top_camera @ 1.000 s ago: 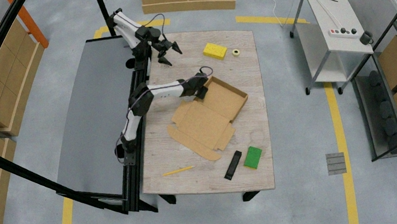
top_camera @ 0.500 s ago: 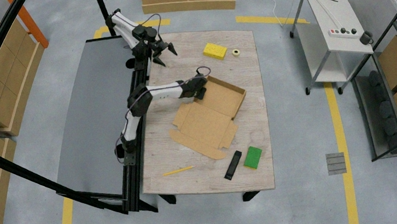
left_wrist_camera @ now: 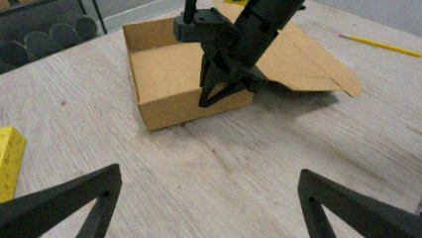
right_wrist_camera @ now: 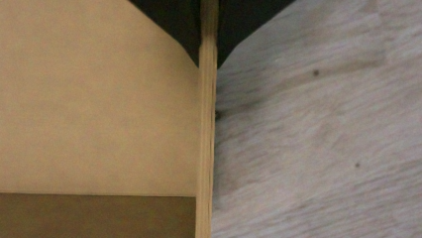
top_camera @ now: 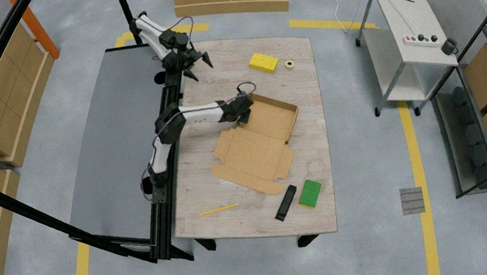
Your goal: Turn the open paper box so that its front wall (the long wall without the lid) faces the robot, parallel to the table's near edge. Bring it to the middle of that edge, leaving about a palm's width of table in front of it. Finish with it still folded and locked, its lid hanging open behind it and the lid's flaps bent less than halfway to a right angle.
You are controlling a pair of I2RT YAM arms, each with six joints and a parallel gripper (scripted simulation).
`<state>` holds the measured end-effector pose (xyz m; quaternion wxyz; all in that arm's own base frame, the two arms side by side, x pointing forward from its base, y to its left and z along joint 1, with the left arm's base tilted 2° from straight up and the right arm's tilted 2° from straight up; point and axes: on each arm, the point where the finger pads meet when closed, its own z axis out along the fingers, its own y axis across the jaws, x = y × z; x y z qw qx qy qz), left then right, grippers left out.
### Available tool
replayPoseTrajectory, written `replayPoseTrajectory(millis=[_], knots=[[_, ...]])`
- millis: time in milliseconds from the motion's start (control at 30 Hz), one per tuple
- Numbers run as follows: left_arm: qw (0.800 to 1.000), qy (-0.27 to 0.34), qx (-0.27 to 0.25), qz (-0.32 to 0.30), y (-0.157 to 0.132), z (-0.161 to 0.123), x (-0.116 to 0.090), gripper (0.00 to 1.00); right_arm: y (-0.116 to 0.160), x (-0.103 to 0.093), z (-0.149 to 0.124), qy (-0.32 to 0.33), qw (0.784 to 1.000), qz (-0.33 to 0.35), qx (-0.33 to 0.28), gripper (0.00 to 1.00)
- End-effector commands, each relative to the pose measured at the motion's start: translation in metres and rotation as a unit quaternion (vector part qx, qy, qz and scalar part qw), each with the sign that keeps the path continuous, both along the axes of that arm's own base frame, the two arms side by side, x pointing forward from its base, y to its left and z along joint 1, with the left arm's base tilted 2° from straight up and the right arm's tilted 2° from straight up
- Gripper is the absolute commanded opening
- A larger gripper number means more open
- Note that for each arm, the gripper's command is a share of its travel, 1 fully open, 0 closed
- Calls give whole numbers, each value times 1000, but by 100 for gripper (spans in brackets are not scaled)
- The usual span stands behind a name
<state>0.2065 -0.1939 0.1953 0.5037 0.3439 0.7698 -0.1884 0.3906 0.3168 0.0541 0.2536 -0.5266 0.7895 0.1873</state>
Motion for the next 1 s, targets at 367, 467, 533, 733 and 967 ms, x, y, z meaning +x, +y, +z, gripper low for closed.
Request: replayPoseTrajectory(millis=[367, 467, 533, 733, 967], knots=[[1000, 3, 3, -14, 3, -3, -18, 100, -16, -15, 14, -10, 998, 58, 0, 0], [1000, 3, 2, -17, 4, -3, -21, 100, -18, -18, 14, -11, 997, 71, 1, 0], [1000, 2, 2, -19, 4, -3, -23, 100, -19, -20, 14, -11, 997, 79, 1, 0], [1000, 2, 2, -26, 5, -4, -30, 100, -23, -26, 13, -12, 994, 105, 1, 0], [999, -1, 0, -32, 5, -2, -34, 100, -26, -31, 12, -13, 992, 126, 1, 0]])
